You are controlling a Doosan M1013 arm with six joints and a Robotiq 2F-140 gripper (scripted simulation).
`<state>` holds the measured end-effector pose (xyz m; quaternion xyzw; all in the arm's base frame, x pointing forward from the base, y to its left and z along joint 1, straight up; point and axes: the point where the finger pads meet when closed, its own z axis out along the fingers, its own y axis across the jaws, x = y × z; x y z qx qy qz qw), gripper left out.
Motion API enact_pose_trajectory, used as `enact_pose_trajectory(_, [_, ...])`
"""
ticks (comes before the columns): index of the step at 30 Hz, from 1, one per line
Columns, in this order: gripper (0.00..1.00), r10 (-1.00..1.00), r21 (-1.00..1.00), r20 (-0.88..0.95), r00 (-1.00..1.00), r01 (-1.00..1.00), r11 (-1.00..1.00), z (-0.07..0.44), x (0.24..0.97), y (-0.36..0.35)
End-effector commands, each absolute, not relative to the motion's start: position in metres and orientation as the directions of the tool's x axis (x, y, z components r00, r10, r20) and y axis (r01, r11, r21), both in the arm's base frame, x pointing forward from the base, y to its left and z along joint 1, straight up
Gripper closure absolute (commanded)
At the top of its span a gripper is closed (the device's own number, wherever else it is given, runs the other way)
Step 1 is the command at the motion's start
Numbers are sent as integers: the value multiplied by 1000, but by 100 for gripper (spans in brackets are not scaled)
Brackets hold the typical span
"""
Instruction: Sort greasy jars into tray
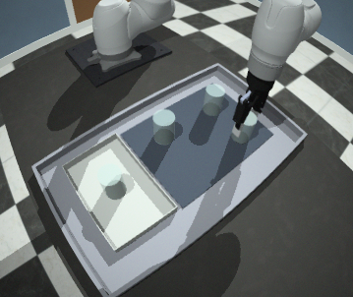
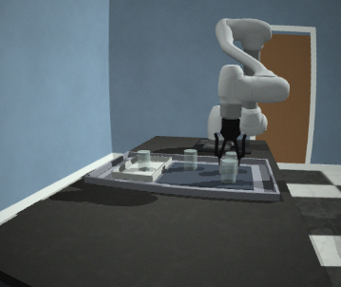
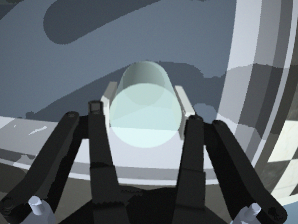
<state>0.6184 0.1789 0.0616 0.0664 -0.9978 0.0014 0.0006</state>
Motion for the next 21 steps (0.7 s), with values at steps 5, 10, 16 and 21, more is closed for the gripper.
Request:
enact_pose_trajectory(5, [100, -133, -3, 1, -991, -133, 991, 79, 618, 179])
enact_pose_trajectory(10, [100, -133, -3, 1, -991, -133, 991, 92, 618, 179])
enact_pose_trajectory(16, [100, -133, -3, 1, -991, -133, 991, 103, 618, 179])
enact_pose_trajectory(21, [100, -133, -3, 1, -991, -133, 991, 116, 618, 179])
